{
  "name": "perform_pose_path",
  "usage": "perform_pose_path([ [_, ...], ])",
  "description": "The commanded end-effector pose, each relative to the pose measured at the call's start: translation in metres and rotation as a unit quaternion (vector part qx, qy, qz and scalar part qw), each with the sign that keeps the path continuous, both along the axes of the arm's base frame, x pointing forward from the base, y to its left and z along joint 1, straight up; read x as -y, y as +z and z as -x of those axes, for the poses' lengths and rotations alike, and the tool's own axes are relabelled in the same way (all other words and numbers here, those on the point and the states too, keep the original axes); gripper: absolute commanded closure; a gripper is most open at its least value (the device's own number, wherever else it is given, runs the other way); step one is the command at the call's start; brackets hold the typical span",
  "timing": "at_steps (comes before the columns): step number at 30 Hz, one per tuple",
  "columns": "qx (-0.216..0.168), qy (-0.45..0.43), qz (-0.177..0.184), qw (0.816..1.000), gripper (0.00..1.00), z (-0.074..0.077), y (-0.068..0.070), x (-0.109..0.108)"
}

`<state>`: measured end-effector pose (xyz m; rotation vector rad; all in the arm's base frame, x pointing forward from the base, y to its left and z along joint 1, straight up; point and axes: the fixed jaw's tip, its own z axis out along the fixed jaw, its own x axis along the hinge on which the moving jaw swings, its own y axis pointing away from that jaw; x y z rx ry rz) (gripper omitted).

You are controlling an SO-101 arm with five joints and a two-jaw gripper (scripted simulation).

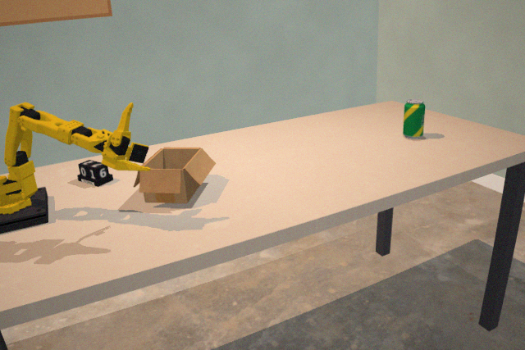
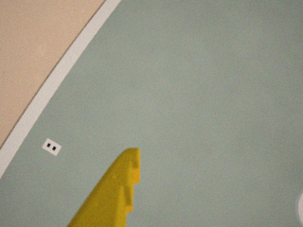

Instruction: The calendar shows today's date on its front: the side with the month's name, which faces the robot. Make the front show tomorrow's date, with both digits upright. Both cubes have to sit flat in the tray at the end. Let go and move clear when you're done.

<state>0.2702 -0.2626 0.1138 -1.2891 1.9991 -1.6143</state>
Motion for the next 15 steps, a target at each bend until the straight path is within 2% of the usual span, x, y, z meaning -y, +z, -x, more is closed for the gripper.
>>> perform_pose_path([
  [1, -0.001, 0.004, 0.002, 1.0, 0.0, -0.001, 0.002, -0.002],
  [6, -0.024, 0.031, 0.002, 0.999, 0.02, -0.008, 0.0, -0.016],
  [11, -0.075, 0.091, 0.007, 0.993, 0.07, -0.02, -0.003, -0.048],
  [13, -0.075, 0.091, 0.007, 0.993, 0.07, -0.02, -0.003, -0.048],
  [15, -0.102, 0.126, 0.011, 0.987, 0.1, -0.024, -0.005, -0.066],
])
